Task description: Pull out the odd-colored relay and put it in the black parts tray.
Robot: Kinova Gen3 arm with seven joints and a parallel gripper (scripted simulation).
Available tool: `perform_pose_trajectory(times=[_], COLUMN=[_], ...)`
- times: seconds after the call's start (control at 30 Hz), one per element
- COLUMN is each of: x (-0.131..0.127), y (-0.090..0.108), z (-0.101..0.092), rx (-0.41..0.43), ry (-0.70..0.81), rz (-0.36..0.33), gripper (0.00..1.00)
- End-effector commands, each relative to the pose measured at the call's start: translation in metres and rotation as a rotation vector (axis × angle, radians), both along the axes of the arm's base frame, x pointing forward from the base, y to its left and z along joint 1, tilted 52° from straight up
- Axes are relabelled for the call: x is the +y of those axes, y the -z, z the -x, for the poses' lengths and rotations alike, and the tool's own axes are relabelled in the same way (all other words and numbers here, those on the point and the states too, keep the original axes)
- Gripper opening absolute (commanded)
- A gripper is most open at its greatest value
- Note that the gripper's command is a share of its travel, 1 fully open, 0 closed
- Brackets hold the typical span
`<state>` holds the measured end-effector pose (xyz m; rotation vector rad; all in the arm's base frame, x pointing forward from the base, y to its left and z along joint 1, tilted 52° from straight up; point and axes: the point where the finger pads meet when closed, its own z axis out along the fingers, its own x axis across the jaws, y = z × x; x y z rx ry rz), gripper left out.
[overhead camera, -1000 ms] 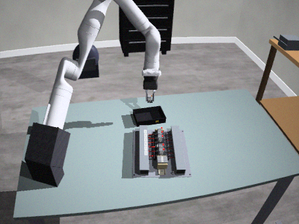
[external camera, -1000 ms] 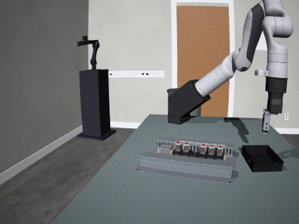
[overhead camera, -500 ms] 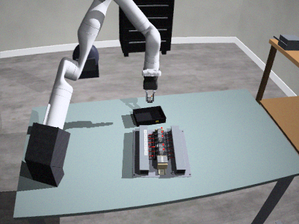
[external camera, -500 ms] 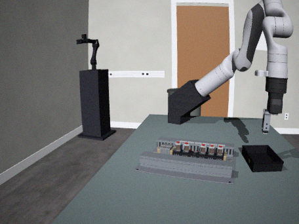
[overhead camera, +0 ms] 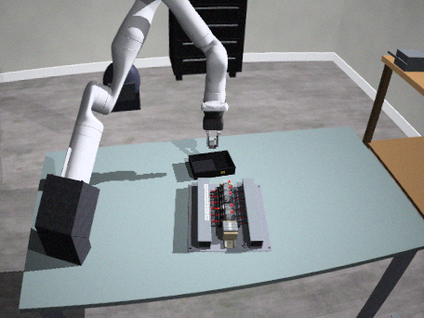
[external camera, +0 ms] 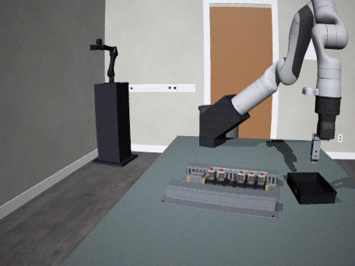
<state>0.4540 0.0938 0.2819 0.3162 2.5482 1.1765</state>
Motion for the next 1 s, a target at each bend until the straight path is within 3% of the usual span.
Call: perform_pose_trajectory(times=[0.0,0.97], x=[0.0,0.043], y=[0.001,0.038], z=[-0.001,-0.023], rx=[-0.001,-0.001], ry=[0.001,0.001], rz=[0.0,0.0], gripper=[0.0,0.0])
